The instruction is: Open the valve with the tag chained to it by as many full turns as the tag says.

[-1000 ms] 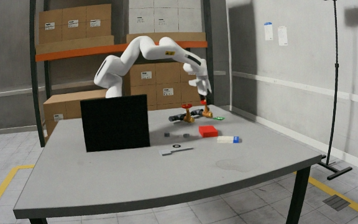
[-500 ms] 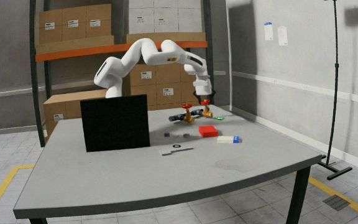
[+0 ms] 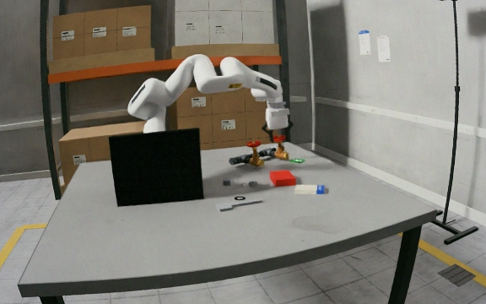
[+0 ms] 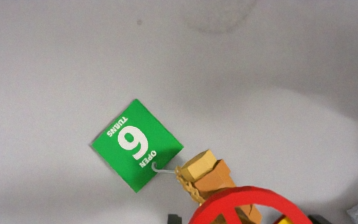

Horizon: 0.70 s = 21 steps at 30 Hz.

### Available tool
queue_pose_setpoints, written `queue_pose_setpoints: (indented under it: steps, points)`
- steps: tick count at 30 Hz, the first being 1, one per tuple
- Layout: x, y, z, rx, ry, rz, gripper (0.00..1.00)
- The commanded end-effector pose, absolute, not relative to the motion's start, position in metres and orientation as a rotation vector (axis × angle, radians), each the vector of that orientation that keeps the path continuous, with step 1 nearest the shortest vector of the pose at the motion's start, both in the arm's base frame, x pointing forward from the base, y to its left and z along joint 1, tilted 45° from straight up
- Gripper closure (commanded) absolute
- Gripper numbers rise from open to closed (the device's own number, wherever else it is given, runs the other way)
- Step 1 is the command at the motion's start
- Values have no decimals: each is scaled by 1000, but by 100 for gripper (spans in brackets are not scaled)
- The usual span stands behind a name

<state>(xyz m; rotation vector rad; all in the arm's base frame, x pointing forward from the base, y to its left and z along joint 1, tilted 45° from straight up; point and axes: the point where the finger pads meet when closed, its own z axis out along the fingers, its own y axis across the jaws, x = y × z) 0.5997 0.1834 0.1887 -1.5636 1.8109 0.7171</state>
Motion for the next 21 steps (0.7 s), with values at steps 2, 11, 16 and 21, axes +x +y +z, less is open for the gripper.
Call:
queue_pose_setpoints:
  steps: [2,11,16,21]
  points:
    - [601,182,189,-1597,1770,695,100]
    - [601,182,189,-1606,1760,690,0]
    - [601,182,189,-1606,1760,690,0]
    - [601,182,189,-1606,1760,690,0]
